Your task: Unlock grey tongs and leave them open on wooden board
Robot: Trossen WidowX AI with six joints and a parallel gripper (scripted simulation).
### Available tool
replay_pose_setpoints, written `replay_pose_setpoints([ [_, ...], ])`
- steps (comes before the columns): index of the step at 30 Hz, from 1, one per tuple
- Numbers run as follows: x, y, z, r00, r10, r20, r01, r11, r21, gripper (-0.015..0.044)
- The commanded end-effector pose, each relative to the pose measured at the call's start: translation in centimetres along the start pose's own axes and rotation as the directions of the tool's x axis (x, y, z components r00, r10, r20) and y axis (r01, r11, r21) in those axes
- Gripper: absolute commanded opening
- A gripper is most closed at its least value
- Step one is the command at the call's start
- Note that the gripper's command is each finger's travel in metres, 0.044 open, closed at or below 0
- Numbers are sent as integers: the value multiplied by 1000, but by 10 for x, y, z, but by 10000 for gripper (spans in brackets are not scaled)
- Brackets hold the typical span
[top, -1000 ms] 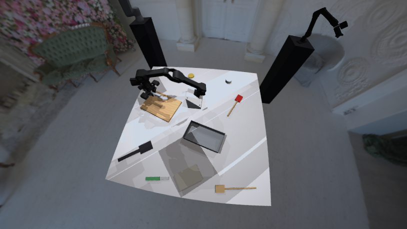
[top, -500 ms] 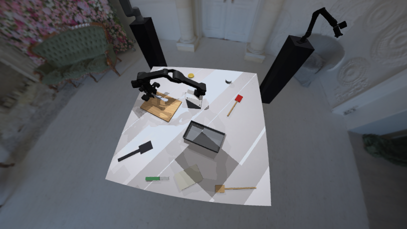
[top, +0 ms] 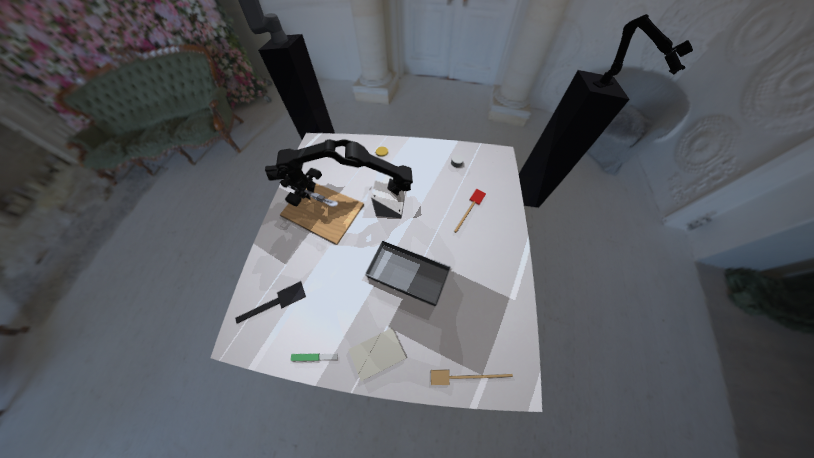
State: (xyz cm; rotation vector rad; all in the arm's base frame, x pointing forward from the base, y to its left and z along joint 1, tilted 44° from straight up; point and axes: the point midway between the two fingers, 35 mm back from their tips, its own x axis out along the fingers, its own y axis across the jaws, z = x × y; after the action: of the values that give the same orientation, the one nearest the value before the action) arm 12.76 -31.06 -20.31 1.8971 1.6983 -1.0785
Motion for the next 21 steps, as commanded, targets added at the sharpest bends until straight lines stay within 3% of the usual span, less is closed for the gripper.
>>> replay_pose_setpoints([
  [1, 8, 1, 0, 1000, 4, -3, -4, 1000, 5, -150],
  [21, 41, -1, -3, 1000, 4, -3, -4, 1000, 4, -150],
])
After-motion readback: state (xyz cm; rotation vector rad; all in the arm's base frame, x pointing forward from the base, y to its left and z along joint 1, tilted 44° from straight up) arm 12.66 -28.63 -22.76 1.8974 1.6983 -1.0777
